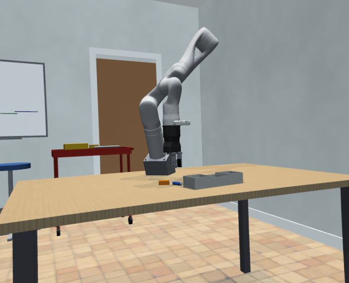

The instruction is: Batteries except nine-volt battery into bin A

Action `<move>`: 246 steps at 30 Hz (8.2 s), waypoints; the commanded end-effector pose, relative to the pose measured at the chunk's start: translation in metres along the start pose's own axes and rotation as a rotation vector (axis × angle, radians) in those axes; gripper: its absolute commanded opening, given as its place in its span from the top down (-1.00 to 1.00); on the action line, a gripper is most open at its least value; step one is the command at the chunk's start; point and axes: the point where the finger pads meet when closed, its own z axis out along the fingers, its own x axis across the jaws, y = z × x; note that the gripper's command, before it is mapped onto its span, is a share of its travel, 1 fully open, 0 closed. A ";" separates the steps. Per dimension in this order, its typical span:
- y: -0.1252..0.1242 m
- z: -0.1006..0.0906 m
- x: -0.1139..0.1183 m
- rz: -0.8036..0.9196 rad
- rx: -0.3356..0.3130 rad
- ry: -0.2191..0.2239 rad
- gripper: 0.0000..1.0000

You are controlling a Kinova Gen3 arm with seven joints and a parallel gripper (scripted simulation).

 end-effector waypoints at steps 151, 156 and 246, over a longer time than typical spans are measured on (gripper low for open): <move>0.001 0.007 0.001 0.000 0.001 0.000 0.39; -0.003 0.007 -0.004 0.000 0.001 0.000 0.39; -0.146 0.037 -0.165 -1.278 0.001 0.001 0.39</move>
